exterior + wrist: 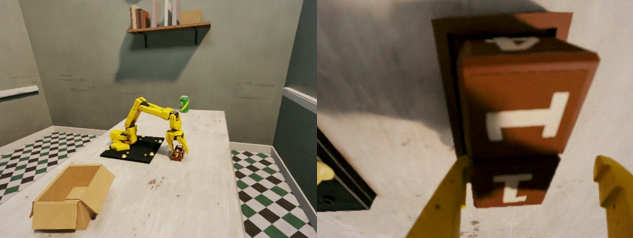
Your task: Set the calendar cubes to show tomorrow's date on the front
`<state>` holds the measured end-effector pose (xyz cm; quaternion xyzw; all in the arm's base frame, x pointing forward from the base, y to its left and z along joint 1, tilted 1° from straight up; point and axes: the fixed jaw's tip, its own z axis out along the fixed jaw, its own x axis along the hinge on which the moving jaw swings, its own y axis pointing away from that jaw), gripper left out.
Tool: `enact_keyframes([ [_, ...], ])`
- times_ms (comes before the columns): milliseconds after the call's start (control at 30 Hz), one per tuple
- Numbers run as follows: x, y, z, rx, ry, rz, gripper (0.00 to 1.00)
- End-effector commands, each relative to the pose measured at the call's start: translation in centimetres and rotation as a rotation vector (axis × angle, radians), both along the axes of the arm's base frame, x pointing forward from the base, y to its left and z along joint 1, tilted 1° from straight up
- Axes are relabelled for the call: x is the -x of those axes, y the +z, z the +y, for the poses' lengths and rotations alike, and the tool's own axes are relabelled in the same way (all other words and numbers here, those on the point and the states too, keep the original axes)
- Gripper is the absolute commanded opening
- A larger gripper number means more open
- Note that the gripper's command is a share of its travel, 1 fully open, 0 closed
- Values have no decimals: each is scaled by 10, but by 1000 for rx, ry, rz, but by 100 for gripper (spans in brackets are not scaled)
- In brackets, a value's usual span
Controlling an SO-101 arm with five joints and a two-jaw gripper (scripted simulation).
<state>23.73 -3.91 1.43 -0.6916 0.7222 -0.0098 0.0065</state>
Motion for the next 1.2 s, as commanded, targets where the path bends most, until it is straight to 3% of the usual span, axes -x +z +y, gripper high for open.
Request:
enact_keyframes([
  [0,3,-5,1,-5,-6,23,36],
  [267,3,-2,1,-5,-6,20,36],
  [900,3,50,1,1,-5,-15,36],
  [1167,3,55,1,3,-5,-27,36],
])
